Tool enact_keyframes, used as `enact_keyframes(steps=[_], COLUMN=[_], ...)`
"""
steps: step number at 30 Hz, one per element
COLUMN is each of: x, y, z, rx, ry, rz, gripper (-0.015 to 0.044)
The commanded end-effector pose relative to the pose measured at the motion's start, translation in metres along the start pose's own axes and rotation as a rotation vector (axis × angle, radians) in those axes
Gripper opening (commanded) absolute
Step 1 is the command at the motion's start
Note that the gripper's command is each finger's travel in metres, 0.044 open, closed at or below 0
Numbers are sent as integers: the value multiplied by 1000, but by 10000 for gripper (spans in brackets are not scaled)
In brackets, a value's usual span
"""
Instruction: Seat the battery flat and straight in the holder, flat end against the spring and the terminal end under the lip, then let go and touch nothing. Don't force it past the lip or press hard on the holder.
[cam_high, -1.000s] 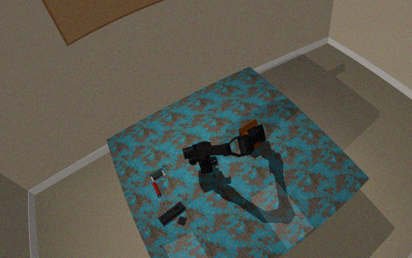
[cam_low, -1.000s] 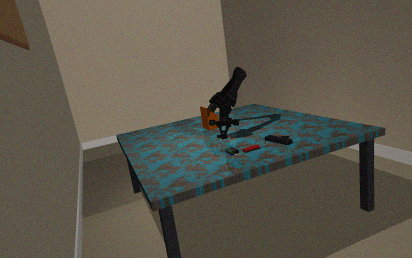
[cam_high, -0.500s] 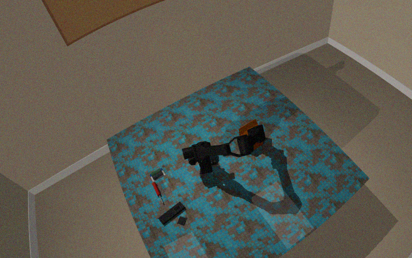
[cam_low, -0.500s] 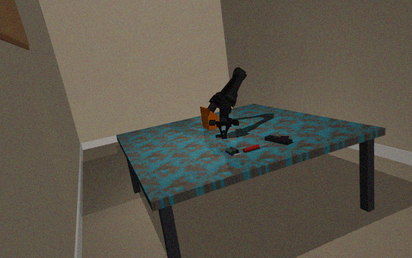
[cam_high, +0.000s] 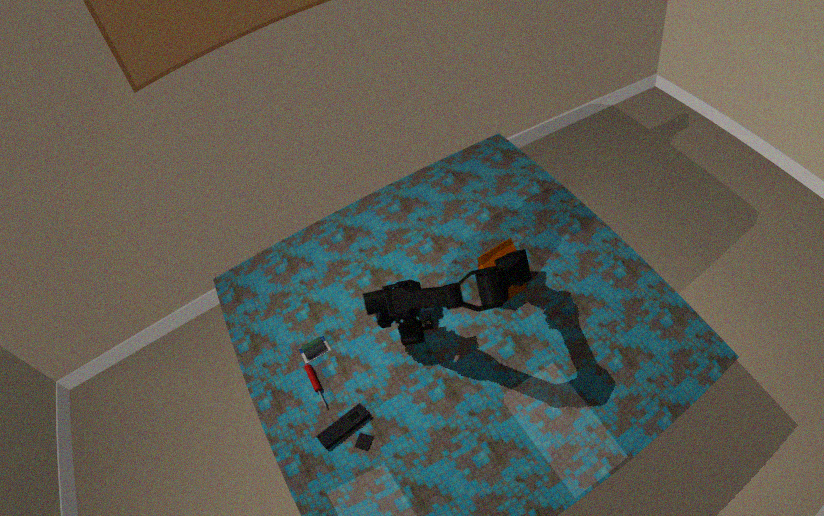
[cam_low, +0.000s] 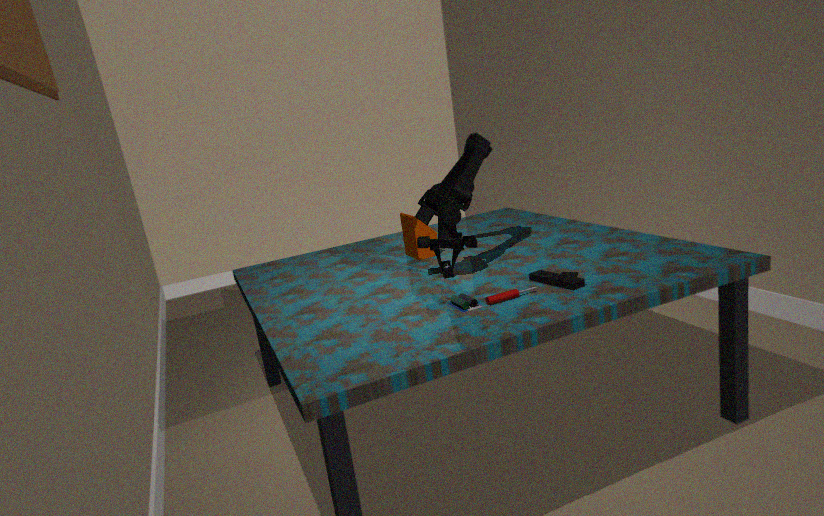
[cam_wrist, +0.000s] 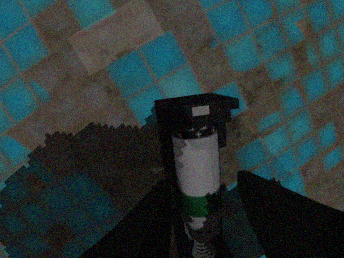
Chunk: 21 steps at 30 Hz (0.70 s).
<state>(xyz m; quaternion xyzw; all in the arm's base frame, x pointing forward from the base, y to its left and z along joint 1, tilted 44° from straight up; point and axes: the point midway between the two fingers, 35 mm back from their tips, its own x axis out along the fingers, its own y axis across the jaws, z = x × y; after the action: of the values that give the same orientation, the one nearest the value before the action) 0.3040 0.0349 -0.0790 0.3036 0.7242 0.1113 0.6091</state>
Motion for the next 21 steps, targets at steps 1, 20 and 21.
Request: enact_keyframes(steps=[1, 20, 21], x=[-4, -76, -76], y=[0, -12, -12], z=[2, 2, 2], rx=[-7, -6, -6], ry=[-7, -8, -8], rz=[-5, -8, -8], gripper=[169, 440, 440])
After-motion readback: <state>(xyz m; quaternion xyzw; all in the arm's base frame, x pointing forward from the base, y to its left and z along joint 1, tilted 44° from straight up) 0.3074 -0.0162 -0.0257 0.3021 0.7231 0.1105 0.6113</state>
